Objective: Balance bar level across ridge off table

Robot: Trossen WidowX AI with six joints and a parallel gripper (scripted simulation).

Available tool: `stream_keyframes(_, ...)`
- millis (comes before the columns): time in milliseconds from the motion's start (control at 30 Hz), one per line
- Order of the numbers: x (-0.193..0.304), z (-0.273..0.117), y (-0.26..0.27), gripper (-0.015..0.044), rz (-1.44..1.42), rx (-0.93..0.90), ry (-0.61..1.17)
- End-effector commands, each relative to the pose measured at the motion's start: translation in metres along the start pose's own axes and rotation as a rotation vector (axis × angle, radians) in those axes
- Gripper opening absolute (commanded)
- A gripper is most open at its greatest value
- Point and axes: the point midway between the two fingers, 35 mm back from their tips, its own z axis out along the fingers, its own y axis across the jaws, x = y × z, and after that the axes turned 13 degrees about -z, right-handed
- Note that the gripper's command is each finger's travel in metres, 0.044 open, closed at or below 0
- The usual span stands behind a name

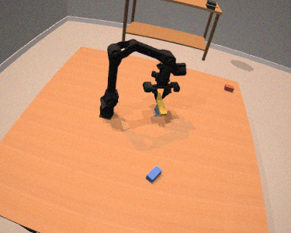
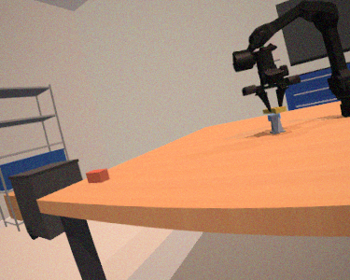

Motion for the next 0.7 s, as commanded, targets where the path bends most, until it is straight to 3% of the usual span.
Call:
stream_keyframes(0,-0.0005,0.0010,-0.0004,0.0000,0.001,0.000,-0.004)
stream_keyframes(667,-0.0004,0.0027,-0.0003,0.0000,0.001,0.000,-0.004)
